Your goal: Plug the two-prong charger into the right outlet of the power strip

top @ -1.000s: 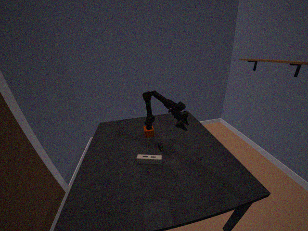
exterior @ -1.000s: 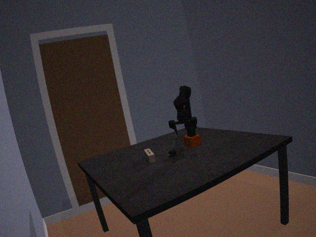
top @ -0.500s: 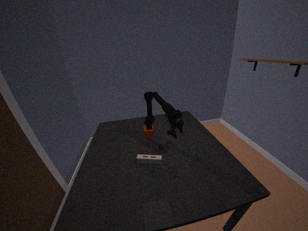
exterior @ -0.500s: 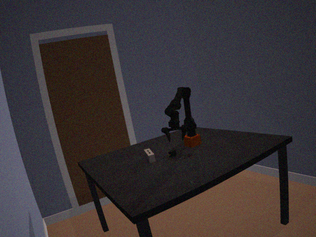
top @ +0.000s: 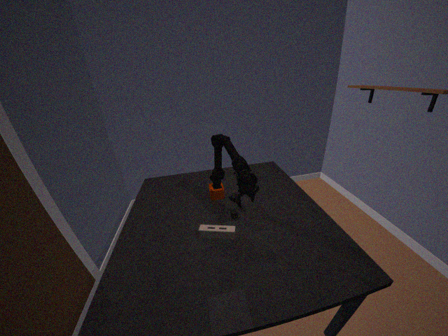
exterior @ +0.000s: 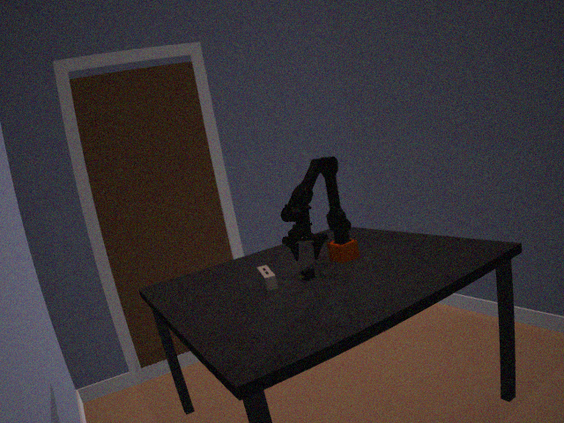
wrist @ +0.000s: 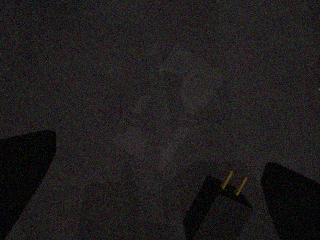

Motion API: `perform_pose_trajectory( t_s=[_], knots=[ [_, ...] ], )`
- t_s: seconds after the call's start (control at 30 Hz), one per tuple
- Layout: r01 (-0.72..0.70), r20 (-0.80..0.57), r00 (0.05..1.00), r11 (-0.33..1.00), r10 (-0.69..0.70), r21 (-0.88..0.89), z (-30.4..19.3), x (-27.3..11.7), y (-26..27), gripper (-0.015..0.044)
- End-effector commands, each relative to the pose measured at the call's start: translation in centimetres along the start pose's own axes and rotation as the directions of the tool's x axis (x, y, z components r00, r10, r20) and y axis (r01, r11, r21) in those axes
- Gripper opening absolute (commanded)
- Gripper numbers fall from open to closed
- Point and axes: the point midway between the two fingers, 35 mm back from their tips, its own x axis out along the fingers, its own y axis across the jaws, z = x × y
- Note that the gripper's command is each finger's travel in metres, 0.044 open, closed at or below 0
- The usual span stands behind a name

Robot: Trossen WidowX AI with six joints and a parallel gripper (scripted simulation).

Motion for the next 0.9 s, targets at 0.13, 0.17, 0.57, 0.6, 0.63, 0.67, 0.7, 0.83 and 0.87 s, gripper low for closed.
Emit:
perform_pose_trajectory(
  t_s=[0.13,0.17,0.57,0.6,0.63,0.67,0.7,0.83,0.87],
  knots=[
    [0.043,-0.139,0.990,0.991,-0.025,0.128,-2.8,1.2,-2.9,0.0440],
    [0.049,-0.156,0.987,0.988,-0.026,0.145,-3.2,1.3,-3.2,0.0440],
    [0.096,-0.282,0.959,0.960,-0.018,0.264,-6.3,1.9,-5.3,0.0440],
    [0.096,-0.282,0.959,0.960,-0.018,0.264,-6.3,2.0,-5.3,0.0440],
    [0.096,-0.282,0.959,0.960,-0.018,0.264,-6.4,2.2,-5.3,0.0440],
    [0.096,-0.282,0.959,0.960,-0.018,0.264,-6.4,2.3,-5.3,0.0440],
    [0.096,-0.282,0.959,0.960,-0.018,0.264,-6.5,2.5,-5.3,0.0440],
    [0.096,-0.282,0.959,0.960,-0.018,0.264,-6.7,3.2,-5.4,0.0440],
    [0.096,-0.282,0.959,0.960,-0.018,0.264,-6.7,3.2,-5.4,0.0440]
  ],
)
